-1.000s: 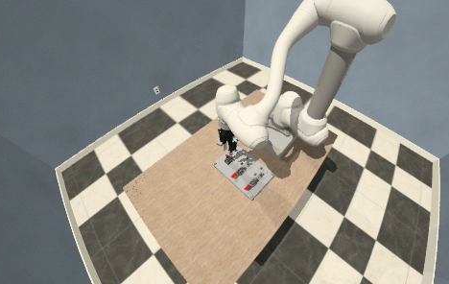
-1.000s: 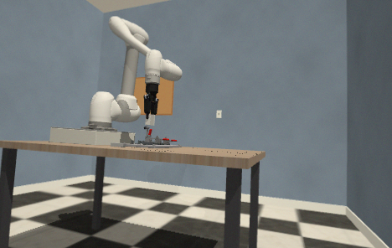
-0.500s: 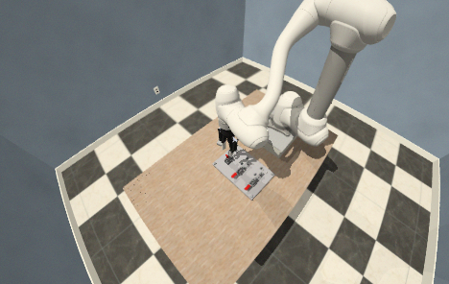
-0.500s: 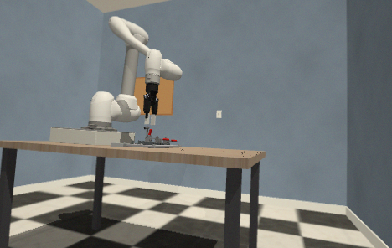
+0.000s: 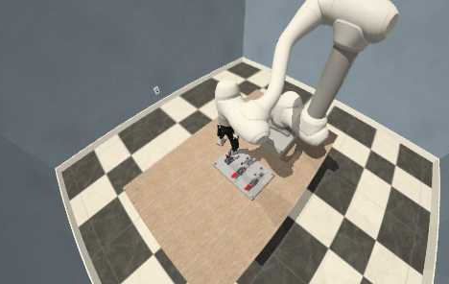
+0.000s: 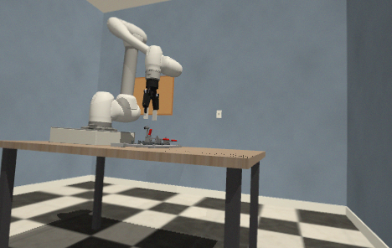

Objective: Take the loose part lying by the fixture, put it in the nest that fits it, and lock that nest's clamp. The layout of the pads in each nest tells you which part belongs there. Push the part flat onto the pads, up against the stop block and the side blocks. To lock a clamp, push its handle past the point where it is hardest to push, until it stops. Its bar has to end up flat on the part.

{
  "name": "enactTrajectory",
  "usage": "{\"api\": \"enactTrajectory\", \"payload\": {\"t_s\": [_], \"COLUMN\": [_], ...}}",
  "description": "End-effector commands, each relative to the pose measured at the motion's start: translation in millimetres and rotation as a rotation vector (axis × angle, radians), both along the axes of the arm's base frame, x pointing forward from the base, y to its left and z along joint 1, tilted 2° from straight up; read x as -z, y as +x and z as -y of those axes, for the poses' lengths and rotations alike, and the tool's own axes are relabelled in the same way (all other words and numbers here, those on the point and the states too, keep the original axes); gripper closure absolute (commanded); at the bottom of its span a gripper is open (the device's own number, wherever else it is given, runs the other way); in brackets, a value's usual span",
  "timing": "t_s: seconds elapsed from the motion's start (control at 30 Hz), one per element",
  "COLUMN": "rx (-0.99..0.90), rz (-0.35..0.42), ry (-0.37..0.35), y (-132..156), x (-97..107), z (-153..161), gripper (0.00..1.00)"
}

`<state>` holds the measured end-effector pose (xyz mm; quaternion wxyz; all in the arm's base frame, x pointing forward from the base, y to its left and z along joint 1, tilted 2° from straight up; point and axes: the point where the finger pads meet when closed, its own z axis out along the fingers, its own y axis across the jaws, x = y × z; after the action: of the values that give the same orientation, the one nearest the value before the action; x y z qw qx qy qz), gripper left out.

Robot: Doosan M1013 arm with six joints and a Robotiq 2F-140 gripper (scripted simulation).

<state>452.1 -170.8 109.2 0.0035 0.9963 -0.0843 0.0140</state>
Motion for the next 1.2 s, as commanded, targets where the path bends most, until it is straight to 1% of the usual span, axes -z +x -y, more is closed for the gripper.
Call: {"api": "enactTrajectory", "payload": {"t_s": [0.0, 0.27, 0.7, 0.93, 1.17], "rx": [0.0, 0.0, 0.0, 0.0, 0.0], "rz": [0.0, 0.0, 0.0, 0.0, 0.0], "ry": [0.0, 0.0, 0.0, 0.0, 0.0], "y": [0, -1, -4, -16, -35], "x": [-13, -24, -24, -24, -24], "z": [0, 0, 4, 18, 42], "gripper": [0.38, 0.38, 0.38, 0.38, 0.38]}}
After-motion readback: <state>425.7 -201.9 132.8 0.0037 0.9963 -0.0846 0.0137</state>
